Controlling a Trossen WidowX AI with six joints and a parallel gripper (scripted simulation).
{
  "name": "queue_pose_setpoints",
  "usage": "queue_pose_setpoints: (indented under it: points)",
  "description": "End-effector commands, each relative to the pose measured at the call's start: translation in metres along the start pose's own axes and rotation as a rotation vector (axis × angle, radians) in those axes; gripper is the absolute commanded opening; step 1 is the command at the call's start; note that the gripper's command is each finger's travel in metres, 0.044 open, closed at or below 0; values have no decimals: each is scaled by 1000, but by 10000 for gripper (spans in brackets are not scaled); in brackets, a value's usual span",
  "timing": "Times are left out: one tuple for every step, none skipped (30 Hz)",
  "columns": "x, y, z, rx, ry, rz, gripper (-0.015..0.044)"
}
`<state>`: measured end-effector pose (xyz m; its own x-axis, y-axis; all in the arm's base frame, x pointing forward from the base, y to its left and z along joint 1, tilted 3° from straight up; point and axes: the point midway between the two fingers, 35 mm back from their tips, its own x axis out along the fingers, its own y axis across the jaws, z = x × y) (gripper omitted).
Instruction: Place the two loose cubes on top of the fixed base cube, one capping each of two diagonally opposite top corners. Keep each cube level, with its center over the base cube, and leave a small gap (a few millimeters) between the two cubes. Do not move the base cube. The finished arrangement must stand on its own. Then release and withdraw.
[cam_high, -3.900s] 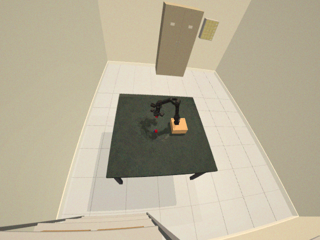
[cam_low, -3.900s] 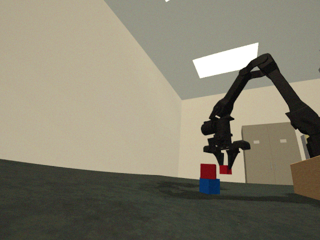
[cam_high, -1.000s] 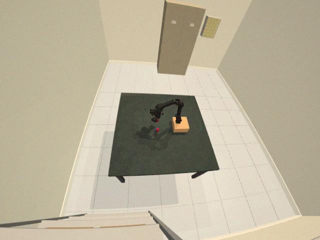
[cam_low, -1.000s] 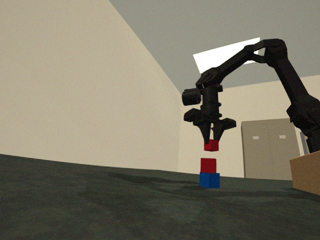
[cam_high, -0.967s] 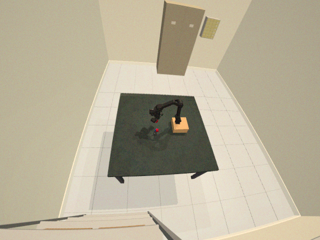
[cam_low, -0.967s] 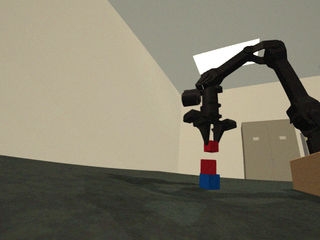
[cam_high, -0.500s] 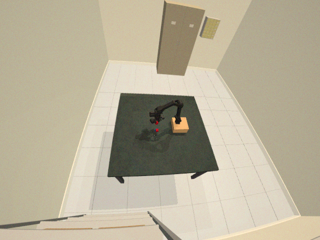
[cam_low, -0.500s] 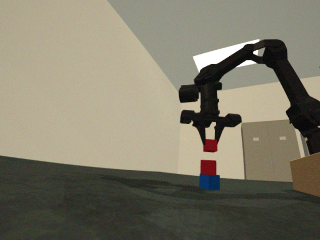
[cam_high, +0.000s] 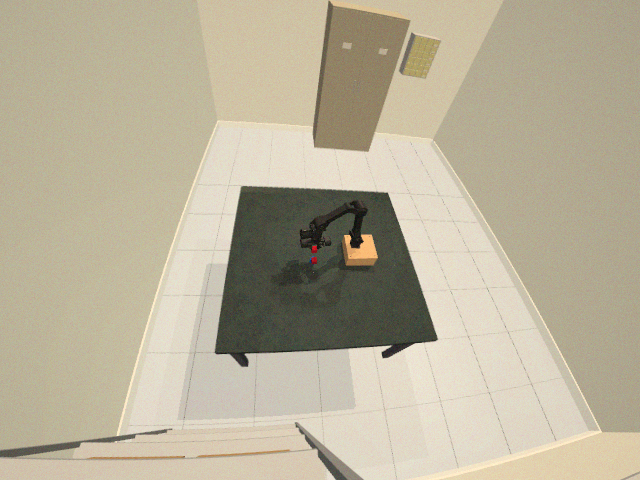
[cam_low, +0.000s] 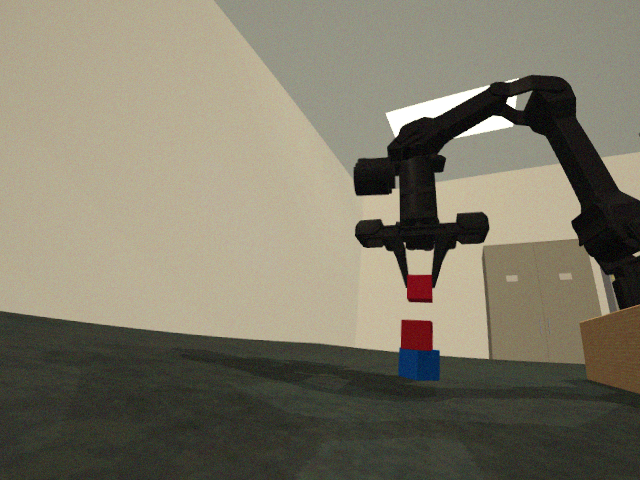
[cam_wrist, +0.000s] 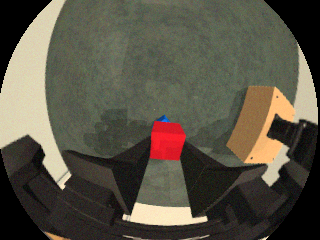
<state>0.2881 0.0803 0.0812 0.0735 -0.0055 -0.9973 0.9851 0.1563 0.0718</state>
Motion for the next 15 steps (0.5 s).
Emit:
queue_pose_setpoints:
  points:
    - [1, -1, -1, 31, -4, -3, 105]
    - [2, -1, -1, 32, -4, -3, 105]
    - [3, -1, -2, 32, -4, -3, 105]
    - [6, -1, -2, 32, -4, -3, 105]
    - [9, -1, -2, 33, -4, -3, 105]
    - [12, -1, -2, 34, -4, -3, 105]
    - [15, -1, -2, 34, -4, -3, 105]
    - [18, -1, -2, 35, -4, -3, 105]
    - [21, -2, -2, 36, -4, -3, 105]
    - [24, -2, -2, 37, -4, -3, 105]
    - [27, -2, -2, 37, -4, -3, 105]
    - [30, -2, -2, 38, -4, -3, 105]
    - [31, -2, -2, 38, -4, -3, 105]
    - [32, -2, -2, 38, -4, -3, 105]
    - [32, -2, -2, 38, -4, -3, 105]
